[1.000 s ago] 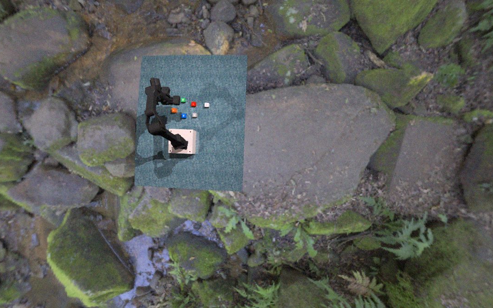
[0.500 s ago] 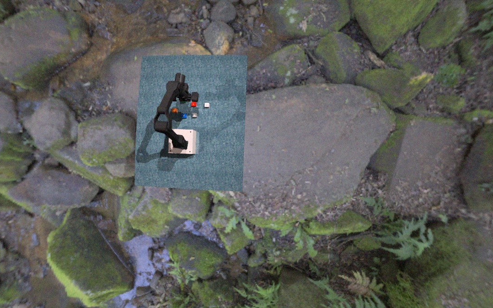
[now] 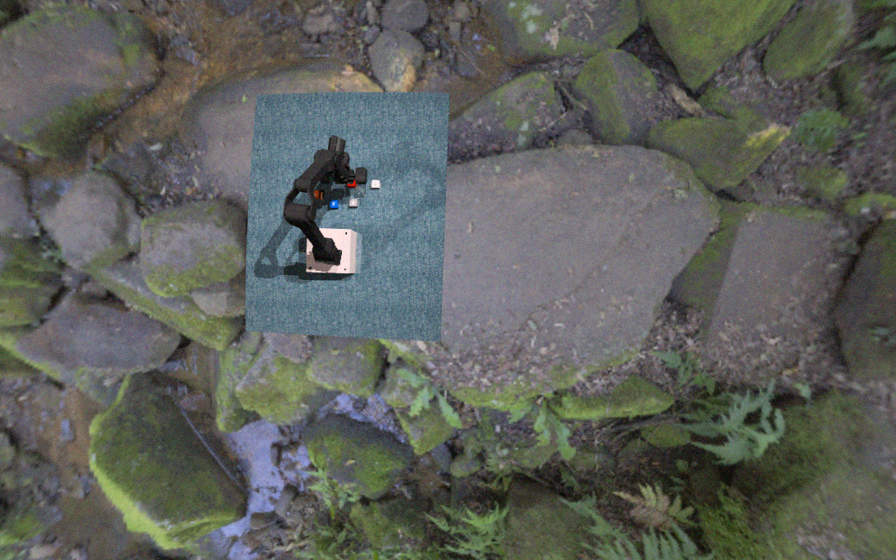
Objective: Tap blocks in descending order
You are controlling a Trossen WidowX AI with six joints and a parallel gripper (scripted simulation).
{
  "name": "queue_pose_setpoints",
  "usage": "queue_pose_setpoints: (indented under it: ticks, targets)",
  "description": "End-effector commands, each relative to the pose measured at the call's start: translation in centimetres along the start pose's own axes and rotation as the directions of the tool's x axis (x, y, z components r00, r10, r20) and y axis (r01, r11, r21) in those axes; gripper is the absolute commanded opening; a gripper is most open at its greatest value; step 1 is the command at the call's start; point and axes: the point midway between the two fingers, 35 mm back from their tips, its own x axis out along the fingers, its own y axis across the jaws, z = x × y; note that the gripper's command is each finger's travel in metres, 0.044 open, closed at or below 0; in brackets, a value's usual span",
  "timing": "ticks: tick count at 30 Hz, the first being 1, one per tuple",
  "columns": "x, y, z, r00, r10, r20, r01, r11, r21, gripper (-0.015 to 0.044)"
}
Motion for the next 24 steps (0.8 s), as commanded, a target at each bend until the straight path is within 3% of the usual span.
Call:
queue_pose_setpoints:
  ticks: [1,17,24]
  targets:
    - [0.7,0.1,-0.1,1.0,0.004,-0.001,-0.004,1.0,-0.006,0.002]
    - [3.1,0.1,-0.1,1.0,0.004,-0.001,-0.004,1.0,-0.006,0.002]
    - [1.5,0.0,-0.1,1.0,0.002,-0.002,-0.002,1.0,-0.003,0.002]
